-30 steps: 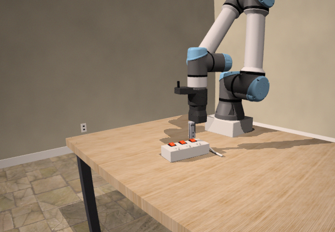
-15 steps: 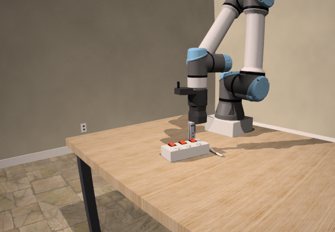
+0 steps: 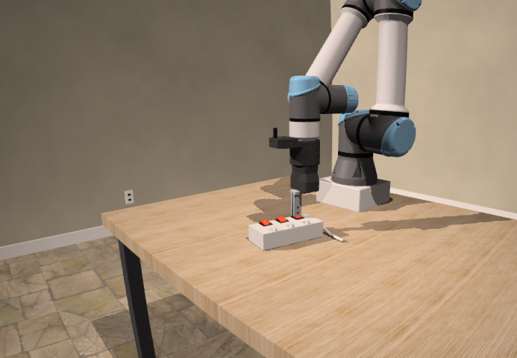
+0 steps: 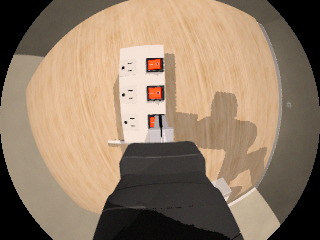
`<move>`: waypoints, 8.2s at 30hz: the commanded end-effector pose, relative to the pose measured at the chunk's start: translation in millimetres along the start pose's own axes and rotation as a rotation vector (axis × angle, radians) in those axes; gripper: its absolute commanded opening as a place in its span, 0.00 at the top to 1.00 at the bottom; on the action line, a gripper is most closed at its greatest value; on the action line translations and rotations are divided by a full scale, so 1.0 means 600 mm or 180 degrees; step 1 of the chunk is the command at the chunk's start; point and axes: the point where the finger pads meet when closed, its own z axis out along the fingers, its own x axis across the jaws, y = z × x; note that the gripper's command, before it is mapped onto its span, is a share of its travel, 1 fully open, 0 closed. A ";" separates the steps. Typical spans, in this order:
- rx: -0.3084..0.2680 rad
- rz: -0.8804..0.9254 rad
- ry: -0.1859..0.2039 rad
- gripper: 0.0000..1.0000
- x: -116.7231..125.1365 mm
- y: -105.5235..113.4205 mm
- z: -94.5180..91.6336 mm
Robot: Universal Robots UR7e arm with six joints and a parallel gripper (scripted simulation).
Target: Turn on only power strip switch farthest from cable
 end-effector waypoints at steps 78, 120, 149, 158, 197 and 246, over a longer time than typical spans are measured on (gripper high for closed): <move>-0.0001 0.0000 -0.0002 1.00 0.000 0.000 -0.008; 0.0000 0.0000 -0.0002 1.00 0.001 -0.059 -0.079; 0.0001 0.0000 -0.0002 1.00 0.001 -0.075 -0.082; 0.0001 0.0000 -0.0002 1.00 0.001 -0.075 -0.082; -0.0001 0.0000 -0.0002 1.00 0.000 -0.076 -0.035; -0.0001 0.0000 -0.0002 1.00 0.000 -0.077 -0.012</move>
